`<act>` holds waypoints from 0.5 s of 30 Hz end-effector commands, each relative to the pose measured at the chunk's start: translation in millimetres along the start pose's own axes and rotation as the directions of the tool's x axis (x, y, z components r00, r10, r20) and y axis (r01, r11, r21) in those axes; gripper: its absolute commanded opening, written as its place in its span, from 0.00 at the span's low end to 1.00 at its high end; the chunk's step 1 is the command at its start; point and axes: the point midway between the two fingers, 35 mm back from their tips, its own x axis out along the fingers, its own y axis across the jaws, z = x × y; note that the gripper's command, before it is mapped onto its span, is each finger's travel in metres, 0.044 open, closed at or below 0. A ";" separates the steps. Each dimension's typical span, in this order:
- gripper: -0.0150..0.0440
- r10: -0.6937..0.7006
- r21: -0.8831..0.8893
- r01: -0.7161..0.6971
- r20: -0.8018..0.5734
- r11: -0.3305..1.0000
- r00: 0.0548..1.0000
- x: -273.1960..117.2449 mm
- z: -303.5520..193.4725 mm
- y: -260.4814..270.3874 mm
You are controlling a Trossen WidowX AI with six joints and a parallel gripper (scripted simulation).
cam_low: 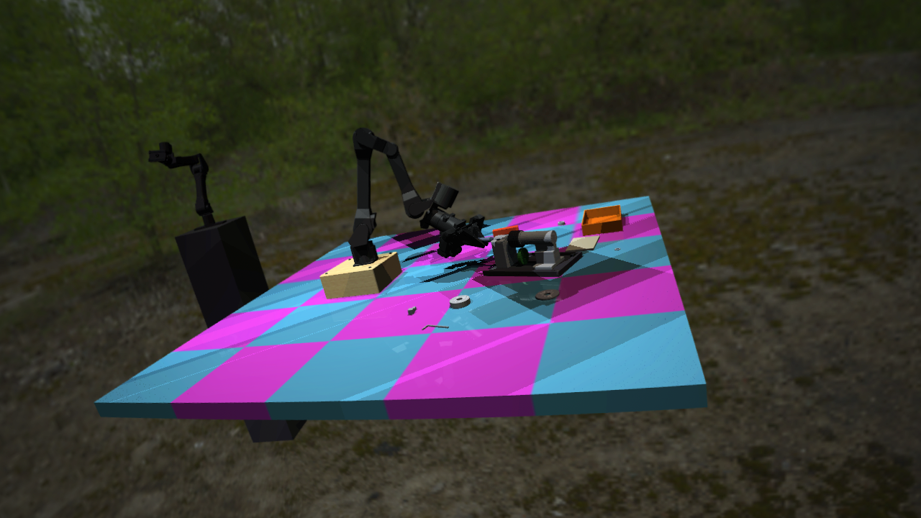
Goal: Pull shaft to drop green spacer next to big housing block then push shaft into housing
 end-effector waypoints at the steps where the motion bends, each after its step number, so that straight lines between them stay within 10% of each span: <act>1: 0.25 0.001 -0.002 -0.001 -0.001 1.000 1.000 1.6 -1.5 0.0; 15: 0.25 0.001 -0.002 -0.001 -0.002 1.000 1.000 5.2 -3.6 0.0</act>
